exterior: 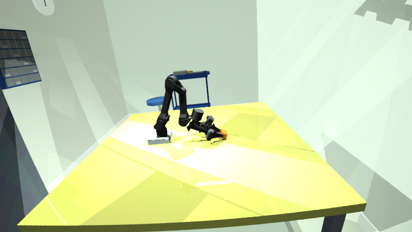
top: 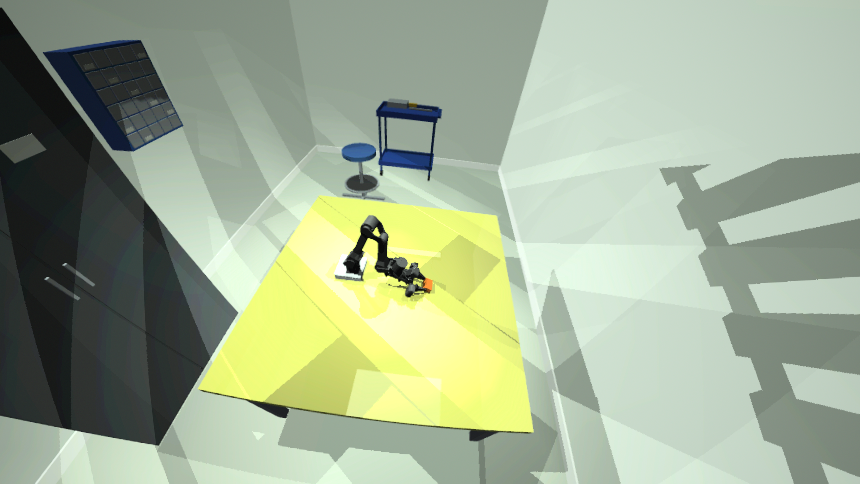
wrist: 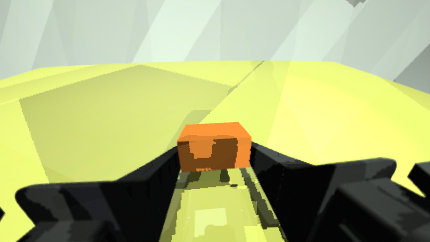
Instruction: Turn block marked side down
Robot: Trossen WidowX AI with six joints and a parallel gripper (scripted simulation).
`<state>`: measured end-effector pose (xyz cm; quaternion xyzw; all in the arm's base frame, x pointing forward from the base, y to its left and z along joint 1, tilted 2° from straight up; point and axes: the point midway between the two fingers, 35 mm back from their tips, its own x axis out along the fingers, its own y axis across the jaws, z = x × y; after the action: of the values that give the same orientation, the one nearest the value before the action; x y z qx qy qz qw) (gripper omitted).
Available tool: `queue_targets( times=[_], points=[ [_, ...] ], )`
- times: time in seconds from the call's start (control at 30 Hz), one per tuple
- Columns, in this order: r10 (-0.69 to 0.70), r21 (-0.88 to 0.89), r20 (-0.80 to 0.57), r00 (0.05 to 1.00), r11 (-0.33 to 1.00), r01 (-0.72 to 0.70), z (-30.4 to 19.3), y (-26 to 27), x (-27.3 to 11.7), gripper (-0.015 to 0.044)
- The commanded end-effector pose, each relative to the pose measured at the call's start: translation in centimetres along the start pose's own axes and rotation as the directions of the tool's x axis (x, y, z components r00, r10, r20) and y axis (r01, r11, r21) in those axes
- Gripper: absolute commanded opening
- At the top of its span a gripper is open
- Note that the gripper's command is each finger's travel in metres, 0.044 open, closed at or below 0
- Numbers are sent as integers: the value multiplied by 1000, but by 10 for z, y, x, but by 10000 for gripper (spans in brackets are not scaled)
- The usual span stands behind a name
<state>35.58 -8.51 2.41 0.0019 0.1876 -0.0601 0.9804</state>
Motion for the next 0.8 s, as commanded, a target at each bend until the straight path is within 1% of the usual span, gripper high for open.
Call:
queue_targets(
  times=[0.0, 0.03, 0.6, 0.77],
  points=[
    [4, 6, 6, 1000, 1000, -4, 1, 0, 0, 0],
    [4, 6, 6, 1000, 1000, -4, 1, 0, 0, 0],
    [4, 6, 6, 1000, 1000, -4, 1, 0, 0, 440],
    [4, 6, 6, 1000, 1000, -4, 1, 0, 0, 440]
  ],
)
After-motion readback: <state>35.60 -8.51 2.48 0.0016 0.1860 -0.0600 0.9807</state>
